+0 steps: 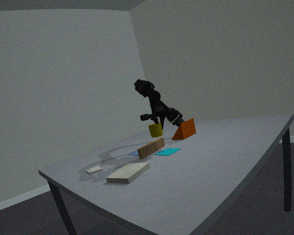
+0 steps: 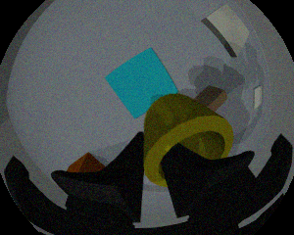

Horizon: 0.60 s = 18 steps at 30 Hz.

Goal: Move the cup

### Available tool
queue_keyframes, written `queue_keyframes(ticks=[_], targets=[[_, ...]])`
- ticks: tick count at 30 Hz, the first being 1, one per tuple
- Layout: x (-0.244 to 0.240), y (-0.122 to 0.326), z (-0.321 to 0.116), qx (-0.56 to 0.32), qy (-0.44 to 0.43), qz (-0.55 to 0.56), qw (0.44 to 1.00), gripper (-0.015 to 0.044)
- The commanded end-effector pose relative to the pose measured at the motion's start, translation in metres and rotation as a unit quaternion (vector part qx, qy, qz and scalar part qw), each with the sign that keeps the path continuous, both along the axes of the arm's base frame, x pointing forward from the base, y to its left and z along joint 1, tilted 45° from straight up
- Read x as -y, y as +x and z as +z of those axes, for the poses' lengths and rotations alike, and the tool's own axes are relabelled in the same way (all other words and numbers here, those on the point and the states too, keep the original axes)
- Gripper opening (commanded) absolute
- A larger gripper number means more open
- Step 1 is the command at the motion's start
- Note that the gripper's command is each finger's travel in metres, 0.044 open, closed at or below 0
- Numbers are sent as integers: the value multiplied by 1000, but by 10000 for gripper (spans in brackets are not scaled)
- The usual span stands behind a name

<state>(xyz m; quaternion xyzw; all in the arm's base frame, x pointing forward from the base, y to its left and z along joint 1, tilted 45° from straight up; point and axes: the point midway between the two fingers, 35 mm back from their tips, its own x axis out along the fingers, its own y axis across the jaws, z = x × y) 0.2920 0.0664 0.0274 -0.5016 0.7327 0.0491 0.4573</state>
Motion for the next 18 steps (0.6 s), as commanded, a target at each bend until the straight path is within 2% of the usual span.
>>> queue_keyframes(ticks=[1,18], targets=[[-8,0,-10,-1,0,-3,1000,0],[-30,-3,-37,0,1,-3,1000,0]])
